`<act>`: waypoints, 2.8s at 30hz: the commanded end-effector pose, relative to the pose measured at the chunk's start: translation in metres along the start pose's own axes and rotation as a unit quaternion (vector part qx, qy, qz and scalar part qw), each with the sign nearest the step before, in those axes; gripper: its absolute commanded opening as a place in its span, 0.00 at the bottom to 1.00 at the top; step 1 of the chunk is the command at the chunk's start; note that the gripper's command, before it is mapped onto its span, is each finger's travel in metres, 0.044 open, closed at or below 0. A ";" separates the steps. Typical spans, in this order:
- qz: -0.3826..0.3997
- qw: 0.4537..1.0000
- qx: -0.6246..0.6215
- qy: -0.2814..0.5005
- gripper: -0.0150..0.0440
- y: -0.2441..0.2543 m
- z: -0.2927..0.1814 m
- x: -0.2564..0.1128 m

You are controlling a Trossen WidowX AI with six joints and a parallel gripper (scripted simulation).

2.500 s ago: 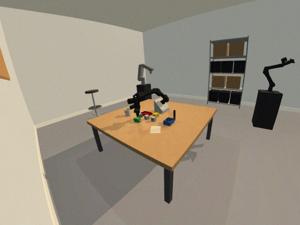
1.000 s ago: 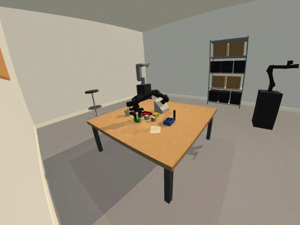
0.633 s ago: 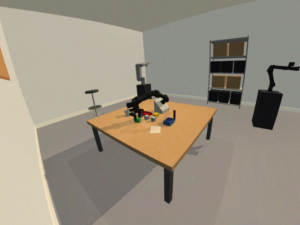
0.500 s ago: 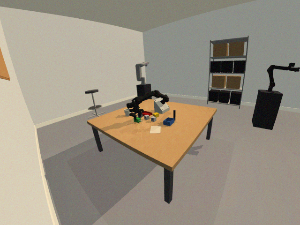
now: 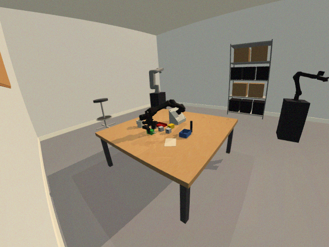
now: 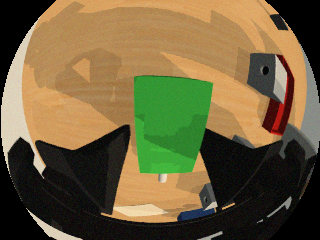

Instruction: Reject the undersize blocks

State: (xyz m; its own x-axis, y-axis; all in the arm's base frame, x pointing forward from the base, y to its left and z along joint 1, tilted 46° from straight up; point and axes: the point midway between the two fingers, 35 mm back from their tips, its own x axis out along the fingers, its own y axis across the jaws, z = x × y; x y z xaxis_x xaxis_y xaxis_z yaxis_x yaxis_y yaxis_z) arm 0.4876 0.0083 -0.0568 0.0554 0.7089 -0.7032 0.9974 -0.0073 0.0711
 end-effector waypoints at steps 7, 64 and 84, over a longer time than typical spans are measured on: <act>-0.003 1.000 0.000 0.003 0.76 -0.002 -0.006 0.012; 0.001 0.704 -0.710 0.005 0.25 -0.022 -0.147 -0.071; 0.001 0.703 -0.711 0.006 0.25 -0.018 -0.147 -0.046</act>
State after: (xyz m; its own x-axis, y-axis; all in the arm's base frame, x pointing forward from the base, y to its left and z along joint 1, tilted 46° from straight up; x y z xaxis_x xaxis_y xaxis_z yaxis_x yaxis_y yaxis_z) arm 0.4600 0.0761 0.0803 0.0485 0.7128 -0.6997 -0.0608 0.7013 0.7102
